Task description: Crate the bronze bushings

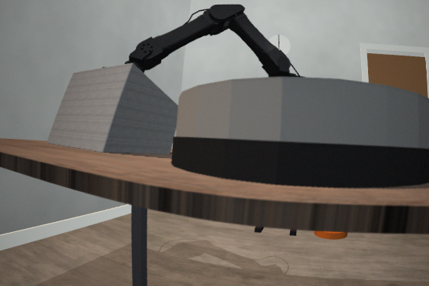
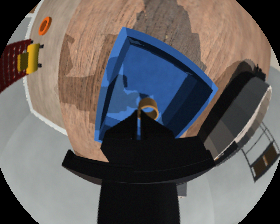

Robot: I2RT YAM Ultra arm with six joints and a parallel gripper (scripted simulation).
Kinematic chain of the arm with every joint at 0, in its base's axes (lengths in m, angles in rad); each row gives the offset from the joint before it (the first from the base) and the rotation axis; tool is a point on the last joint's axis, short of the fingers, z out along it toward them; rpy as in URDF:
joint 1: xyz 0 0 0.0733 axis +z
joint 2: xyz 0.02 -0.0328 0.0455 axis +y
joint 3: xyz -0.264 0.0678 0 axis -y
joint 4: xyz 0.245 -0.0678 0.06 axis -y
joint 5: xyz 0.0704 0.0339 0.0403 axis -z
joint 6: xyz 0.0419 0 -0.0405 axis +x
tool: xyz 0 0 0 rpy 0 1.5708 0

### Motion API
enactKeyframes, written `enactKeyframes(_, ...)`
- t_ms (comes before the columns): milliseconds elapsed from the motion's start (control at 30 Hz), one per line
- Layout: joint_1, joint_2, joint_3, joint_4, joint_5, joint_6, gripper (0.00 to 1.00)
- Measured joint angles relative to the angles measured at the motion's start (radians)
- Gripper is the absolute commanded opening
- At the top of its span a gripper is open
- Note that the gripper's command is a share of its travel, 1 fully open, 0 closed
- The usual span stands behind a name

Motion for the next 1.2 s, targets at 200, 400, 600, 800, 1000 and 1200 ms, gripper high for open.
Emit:
enactKeyframes(200,0.0,0.0,0.0,0.0,0.0,0.0,0.0)
enactKeyframes(400,0.0,0.0,0.0,0.0,0.0,0.0,0.0)
enactKeyframes(600,0.0,0.0,0.0,0.0,0.0,0.0,0.0)
enactKeyframes(800,0.0,0.0,0.0,0.0,0.0,0.0,0.0)
enactKeyframes(1000,0.0,0.0,-0.002,0.003,0.0,0.0,0.0)
enactKeyframes(1200,0.0,0.002,-0.018,0.011,0.0,0.0,0.0)
